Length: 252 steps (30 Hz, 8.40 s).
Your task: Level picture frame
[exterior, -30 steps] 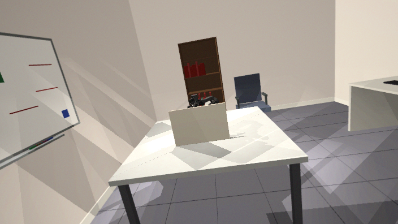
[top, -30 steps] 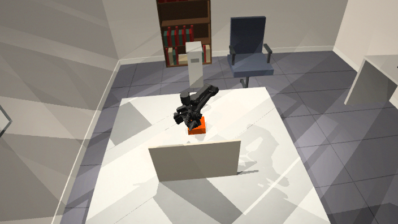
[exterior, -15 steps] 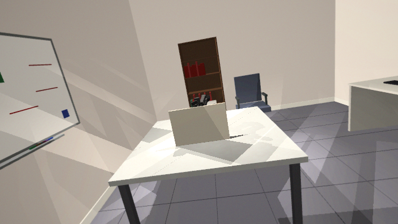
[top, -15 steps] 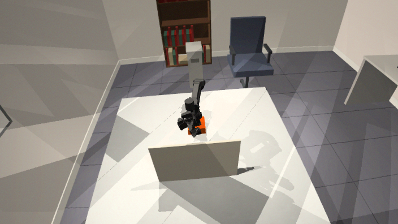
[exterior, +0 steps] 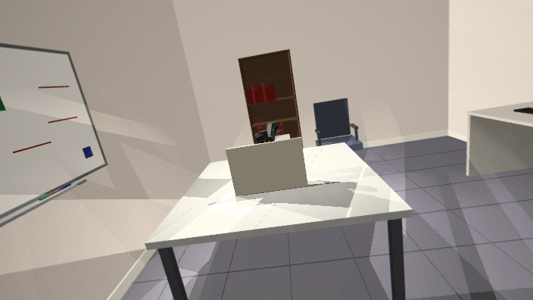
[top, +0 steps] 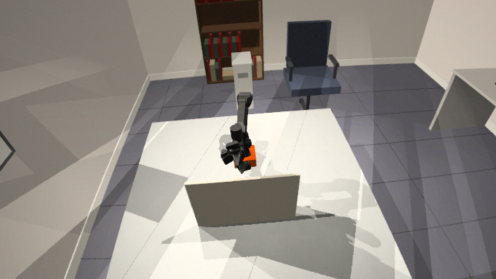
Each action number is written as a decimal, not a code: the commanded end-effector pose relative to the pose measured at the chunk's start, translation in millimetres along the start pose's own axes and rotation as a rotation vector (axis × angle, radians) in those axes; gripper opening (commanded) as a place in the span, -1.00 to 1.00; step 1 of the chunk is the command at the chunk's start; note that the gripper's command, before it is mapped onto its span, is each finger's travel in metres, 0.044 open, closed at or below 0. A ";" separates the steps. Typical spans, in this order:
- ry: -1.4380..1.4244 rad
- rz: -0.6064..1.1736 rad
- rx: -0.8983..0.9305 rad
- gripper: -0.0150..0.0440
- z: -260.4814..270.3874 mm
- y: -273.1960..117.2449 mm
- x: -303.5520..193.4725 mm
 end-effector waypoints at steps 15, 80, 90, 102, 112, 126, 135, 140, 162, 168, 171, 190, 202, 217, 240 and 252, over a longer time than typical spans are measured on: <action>-0.003 -0.003 -0.001 0.39 -8.9 61.3 0.5; -0.003 -0.003 0.002 0.39 -8.7 101.1 0.5; -0.003 -0.003 0.002 0.39 -8.7 101.1 0.5; -0.003 -0.003 0.002 0.39 -8.6 101.3 1.0; -0.003 -0.003 0.002 -0.30 -8.6 101.3 1.0; -0.003 -0.003 0.002 -0.49 -8.4 101.2 0.8; -0.003 -0.003 0.002 -0.49 -6.0 101.1 0.6; -0.003 -0.003 0.002 -0.49 -4.4 101.1 0.7; -0.004 -0.003 0.002 -0.49 1.7 101.1 1.3; -0.004 -0.003 0.002 -0.49 2.4 101.1 1.4; -0.004 -0.003 0.002 -0.49 2.8 101.1 1.5; -0.004 -0.003 0.002 -0.49 0.8 101.1 1.2; -0.004 -0.003 0.002 -0.49 2.0 101.1 0.3; -0.003 -0.003 0.002 -0.49 2.6 101.1 -1.1; -0.003 -0.003 0.002 -0.49 3.2 101.2 -5.8; -0.003 -0.003 0.002 -0.49 3.0 101.2 -4.7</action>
Point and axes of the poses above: the point midway between the two fingers, 35 mm back from their tips, its own y axis out along the fingers, its own z axis across the jaws, x = y × z, the point moved 7 cm from there along -y, back along the fingers, and after that the axes turned 7 degrees about -y, right-handed, at the moved point
